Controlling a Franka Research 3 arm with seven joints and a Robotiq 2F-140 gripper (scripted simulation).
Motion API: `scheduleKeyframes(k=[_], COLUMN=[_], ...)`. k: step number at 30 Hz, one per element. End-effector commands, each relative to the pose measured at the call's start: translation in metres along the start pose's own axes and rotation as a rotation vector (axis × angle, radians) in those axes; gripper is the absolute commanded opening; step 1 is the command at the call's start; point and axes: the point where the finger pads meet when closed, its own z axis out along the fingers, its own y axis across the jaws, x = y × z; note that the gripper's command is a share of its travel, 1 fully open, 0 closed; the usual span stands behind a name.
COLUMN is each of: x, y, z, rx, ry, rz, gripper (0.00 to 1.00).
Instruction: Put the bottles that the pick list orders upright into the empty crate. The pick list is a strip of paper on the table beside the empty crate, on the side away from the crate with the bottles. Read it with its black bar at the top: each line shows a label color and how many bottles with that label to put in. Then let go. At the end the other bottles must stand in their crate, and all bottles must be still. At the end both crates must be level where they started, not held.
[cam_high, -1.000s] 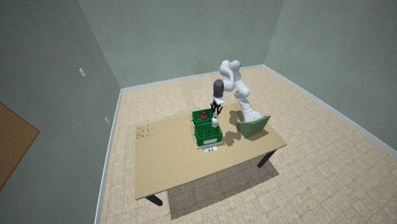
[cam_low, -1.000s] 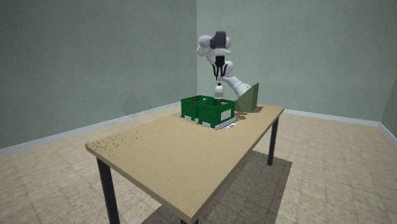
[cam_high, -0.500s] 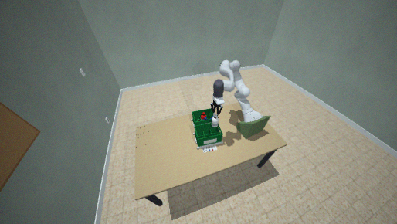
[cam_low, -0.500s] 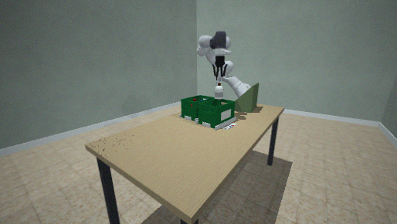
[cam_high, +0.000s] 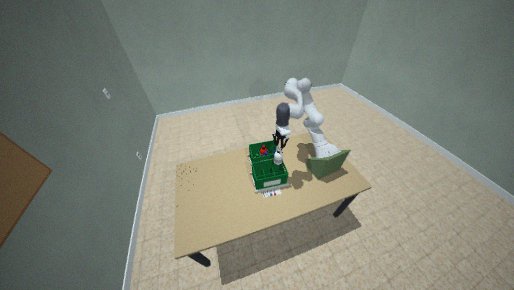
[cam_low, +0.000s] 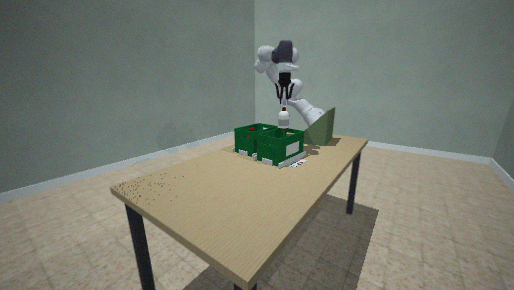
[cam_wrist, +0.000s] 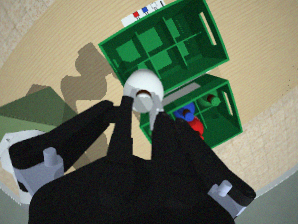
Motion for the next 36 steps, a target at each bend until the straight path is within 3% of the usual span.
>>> scheduleKeyframes(k=[1, 20, 36], x=[0.003, 0.003, 0.003], y=[0.001, 0.001, 0.001], z=[-0.005, -0.005, 0.009], rx=[-0.006, -0.006, -0.006], ry=[0.011, 0.011, 0.011], rz=[0.003, 0.003, 0.003], gripper=[0.00, 0.00, 0.00])
